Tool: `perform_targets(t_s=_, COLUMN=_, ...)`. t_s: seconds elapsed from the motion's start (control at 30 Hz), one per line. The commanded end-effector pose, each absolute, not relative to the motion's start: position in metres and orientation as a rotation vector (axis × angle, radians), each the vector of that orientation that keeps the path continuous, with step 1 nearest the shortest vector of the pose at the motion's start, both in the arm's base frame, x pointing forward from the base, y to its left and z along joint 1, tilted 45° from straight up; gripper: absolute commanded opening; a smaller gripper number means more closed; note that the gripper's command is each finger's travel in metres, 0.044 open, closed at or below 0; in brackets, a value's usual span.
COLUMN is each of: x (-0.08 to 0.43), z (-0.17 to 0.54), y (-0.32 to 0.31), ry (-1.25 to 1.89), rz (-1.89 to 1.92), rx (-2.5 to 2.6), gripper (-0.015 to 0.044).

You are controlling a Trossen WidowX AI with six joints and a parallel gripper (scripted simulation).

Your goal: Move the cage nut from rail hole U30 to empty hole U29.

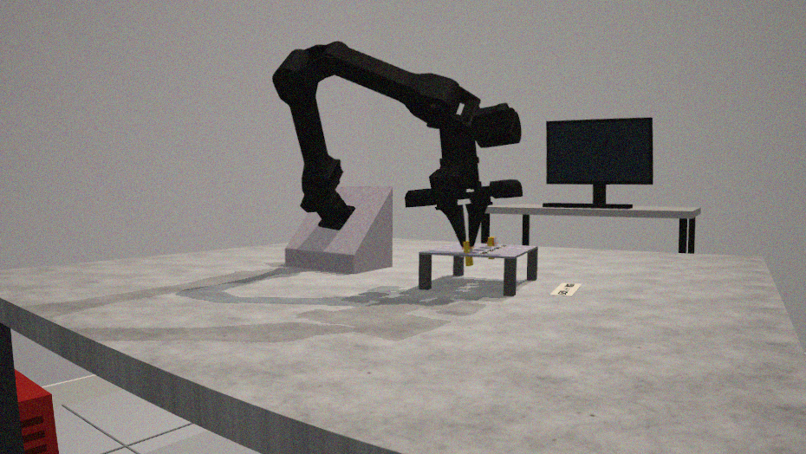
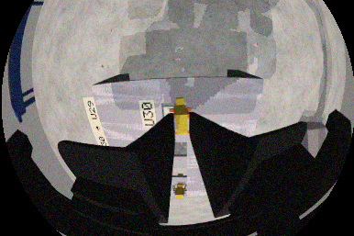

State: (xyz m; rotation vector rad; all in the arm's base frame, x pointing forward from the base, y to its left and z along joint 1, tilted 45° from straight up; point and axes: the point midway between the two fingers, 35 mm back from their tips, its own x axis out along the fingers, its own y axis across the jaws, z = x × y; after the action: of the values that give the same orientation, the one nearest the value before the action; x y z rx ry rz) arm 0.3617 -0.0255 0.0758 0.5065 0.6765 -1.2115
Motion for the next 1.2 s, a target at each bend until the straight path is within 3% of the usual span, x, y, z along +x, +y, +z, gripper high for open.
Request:
perform_targets(t_s=0.0, x=0.3603, z=0.0744, y=-0.0253, ry=0.684, rz=-1.205, rx=0.505, gripper=0.0029)
perform_targets(t_s=1.17, x=0.3586, z=0.0746, y=-0.0256, ry=0.672, rz=-1.166, rx=0.517, gripper=0.0029)
